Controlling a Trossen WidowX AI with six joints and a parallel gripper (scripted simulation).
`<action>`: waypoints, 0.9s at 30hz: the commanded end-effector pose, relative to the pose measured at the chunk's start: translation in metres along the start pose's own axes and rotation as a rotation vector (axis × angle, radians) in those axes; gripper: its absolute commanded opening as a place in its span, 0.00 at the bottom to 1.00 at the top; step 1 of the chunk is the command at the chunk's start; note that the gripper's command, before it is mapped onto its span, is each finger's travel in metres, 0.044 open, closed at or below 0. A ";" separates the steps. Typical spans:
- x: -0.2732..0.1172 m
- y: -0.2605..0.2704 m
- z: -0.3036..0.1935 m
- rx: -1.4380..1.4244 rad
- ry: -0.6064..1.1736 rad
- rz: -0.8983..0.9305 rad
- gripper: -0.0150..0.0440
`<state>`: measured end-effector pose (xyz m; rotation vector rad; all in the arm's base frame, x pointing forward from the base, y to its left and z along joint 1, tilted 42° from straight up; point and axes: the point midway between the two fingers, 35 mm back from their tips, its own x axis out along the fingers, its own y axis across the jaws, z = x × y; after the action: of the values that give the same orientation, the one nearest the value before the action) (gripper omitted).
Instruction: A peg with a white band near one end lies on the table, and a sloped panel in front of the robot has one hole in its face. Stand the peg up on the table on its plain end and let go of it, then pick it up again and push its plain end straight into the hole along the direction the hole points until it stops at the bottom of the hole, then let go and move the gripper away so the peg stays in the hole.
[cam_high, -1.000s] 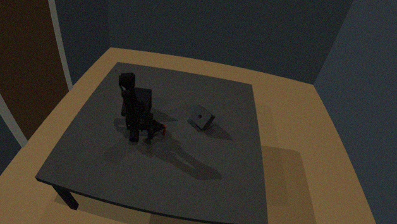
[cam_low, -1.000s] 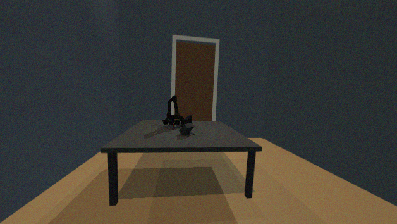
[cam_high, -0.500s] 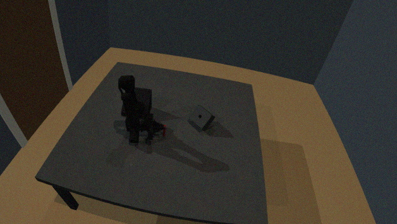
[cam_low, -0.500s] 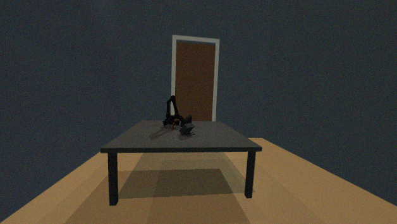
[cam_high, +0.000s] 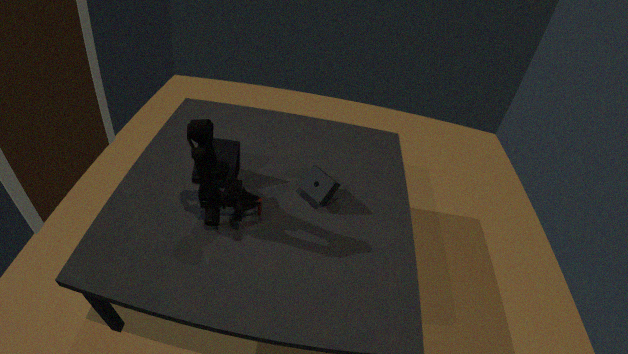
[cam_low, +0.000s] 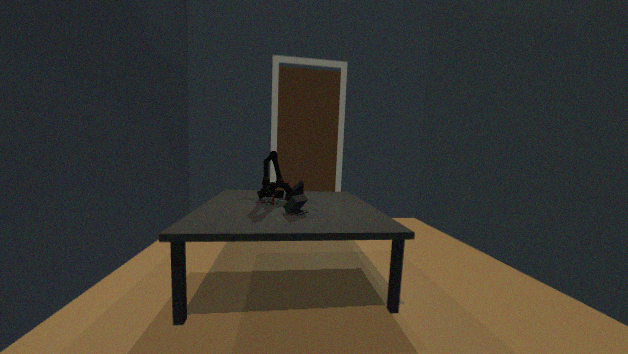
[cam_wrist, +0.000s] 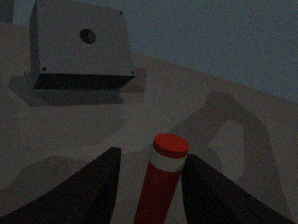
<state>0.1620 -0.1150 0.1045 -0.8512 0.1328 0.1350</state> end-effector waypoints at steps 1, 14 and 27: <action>0.000 0.000 0.000 0.002 0.000 0.001 0.47; 0.000 0.000 0.000 0.002 0.000 0.001 0.52; 0.000 0.000 0.000 0.002 0.000 0.001 1.00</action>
<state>0.1620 -0.1150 0.1045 -0.8510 0.1329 0.1350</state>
